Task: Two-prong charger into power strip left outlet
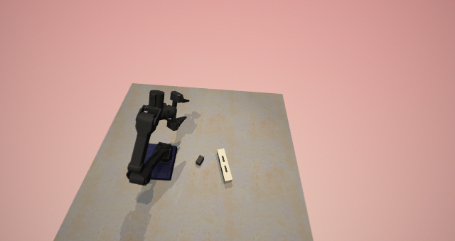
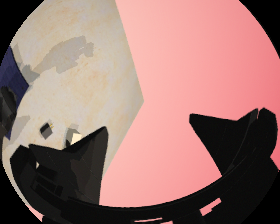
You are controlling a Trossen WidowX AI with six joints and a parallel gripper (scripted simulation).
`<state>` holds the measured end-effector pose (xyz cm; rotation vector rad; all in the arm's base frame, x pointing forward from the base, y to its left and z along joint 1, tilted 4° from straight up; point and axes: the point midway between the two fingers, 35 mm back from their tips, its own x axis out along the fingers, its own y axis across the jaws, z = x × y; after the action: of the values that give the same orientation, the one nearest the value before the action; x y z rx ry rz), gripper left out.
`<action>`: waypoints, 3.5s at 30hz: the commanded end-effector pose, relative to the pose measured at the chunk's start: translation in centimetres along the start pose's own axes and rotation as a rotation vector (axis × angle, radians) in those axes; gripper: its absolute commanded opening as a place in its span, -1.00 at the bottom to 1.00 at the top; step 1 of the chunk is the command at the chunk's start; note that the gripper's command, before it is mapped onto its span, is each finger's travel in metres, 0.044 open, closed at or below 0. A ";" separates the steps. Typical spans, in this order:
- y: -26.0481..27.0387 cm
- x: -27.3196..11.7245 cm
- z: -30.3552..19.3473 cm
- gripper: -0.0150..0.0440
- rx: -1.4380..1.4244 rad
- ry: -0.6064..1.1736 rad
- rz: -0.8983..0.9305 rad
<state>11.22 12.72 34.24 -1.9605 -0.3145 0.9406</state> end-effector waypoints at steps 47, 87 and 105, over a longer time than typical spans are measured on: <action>9.8 10.8 -3.9 1.00 0.508 0.301 0.522; 22.1 12.6 -7.8 1.00 1.023 0.501 0.871; 27.8 11.5 -7.7 1.00 1.316 0.578 1.001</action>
<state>21.19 -0.56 9.14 -0.9822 1.3419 0.7376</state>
